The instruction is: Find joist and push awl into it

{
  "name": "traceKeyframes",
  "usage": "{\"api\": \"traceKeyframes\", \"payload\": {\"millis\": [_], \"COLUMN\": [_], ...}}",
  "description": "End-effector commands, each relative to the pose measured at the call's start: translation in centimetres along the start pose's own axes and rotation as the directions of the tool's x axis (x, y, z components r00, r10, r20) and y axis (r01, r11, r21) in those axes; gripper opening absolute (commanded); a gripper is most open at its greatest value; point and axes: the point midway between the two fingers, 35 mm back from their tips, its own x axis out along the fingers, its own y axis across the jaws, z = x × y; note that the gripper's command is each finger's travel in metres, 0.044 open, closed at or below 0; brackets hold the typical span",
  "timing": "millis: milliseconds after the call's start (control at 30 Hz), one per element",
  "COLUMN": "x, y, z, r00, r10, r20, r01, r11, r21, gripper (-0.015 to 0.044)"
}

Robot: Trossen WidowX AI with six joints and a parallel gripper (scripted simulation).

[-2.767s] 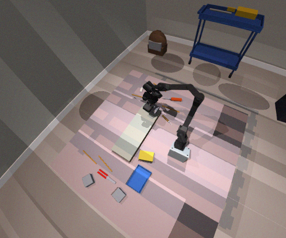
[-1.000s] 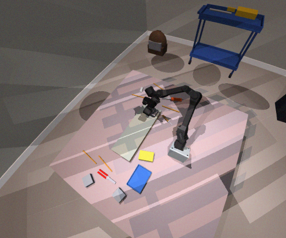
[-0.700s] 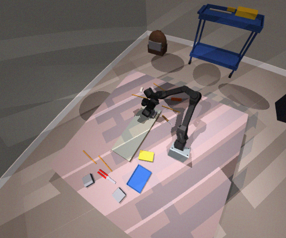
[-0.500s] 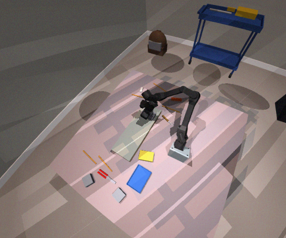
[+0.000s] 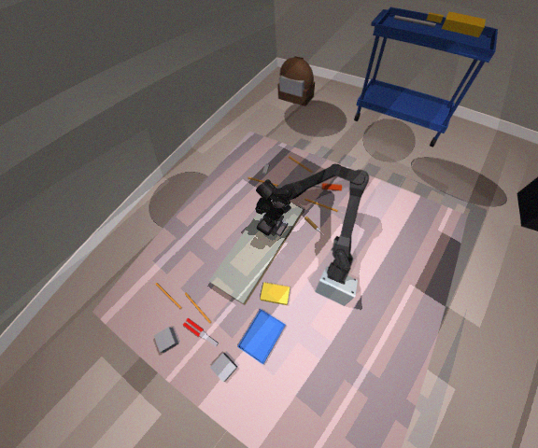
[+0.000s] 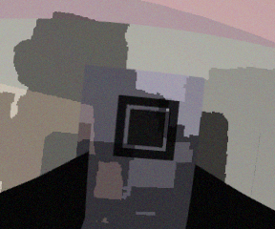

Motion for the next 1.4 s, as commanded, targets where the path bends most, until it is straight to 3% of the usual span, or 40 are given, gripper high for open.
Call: {"api": "traceKeyframes", "payload": {"millis": [0,1367], "x": [0.0,-0.1], "y": [1.9,17.6], "z": [-0.1,-0.1], "r00": [1.000,1.000], "r10": [0.001,0.008], "r20": [-0.002,-0.001], "r01": [-0.001,-0.008], "r11": [1.000,1.000], "r21": [-0.001,0.003], "gripper": [0.0000,0.0000]}}
